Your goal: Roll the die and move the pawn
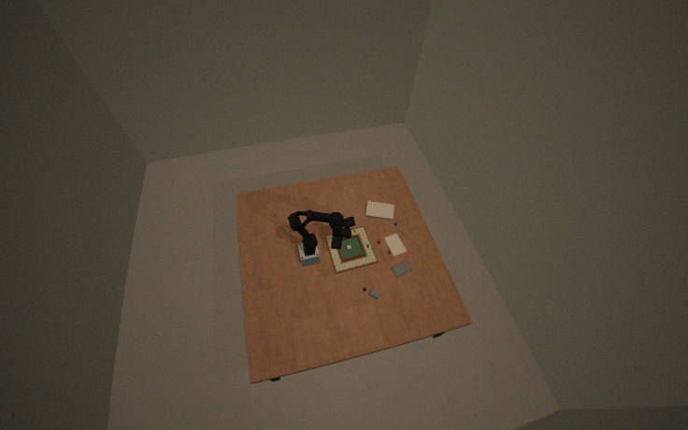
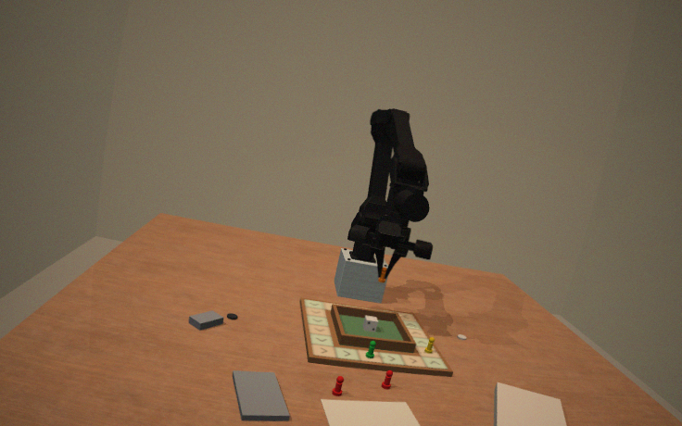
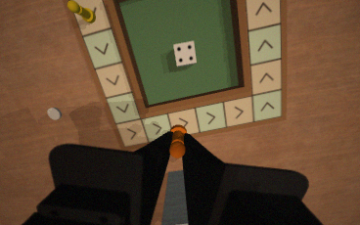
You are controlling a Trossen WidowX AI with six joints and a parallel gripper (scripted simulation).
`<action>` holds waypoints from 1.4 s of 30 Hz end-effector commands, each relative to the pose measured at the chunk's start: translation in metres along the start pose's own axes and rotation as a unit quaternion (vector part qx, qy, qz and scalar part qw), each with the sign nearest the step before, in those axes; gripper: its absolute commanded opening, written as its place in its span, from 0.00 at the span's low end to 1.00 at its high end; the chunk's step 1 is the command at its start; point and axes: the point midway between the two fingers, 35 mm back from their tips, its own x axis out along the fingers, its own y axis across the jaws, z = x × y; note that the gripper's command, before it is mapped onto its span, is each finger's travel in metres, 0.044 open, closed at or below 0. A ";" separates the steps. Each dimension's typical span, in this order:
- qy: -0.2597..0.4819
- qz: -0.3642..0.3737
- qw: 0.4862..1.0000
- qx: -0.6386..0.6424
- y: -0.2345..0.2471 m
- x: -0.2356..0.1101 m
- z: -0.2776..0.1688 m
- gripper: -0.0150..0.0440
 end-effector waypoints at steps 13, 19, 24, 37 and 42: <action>0.002 -0.006 1.000 -0.003 -0.050 0.021 0.010 0.25; 0.002 -0.007 1.000 -0.003 -0.070 0.029 0.010 0.25; 0.002 -0.007 1.000 -0.003 -0.086 0.035 0.009 0.25; 0.003 -0.008 1.000 -0.003 -0.097 0.060 0.007 0.25; 0.003 -0.008 1.000 -0.003 -0.097 0.074 0.006 0.25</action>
